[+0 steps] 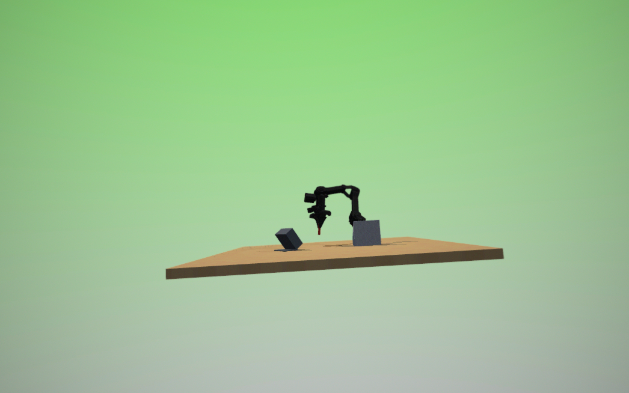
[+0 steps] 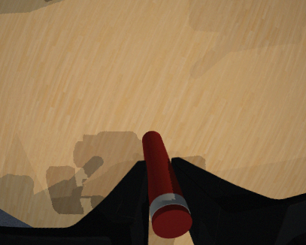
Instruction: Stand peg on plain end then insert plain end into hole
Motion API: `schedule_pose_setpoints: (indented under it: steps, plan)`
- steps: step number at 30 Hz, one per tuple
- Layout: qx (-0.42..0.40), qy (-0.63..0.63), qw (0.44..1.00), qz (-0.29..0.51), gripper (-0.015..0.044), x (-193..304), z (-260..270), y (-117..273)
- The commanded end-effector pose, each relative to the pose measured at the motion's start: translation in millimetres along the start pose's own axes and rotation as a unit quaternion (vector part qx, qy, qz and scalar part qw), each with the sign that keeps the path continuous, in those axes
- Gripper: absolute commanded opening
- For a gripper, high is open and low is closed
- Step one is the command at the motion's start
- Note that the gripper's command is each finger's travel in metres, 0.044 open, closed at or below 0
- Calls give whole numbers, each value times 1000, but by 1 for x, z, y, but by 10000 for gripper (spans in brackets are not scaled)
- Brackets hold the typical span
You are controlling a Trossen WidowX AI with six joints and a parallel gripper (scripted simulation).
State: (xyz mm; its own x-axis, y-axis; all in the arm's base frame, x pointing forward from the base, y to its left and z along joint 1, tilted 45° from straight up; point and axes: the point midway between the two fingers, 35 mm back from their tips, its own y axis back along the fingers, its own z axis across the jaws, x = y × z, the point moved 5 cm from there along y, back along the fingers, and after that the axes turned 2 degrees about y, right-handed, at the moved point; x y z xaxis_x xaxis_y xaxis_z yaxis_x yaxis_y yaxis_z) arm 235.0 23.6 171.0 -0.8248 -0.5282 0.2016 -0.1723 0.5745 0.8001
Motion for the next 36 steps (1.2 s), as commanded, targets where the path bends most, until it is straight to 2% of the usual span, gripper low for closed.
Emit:
schedule_pose_setpoints:
  steps: [1, 36]
  plan:
    - [-7, 9, 1000, -17, 0, -2, 4, -3]
    - [-21, 76, 984, -160, 0, -24, 19, -12]
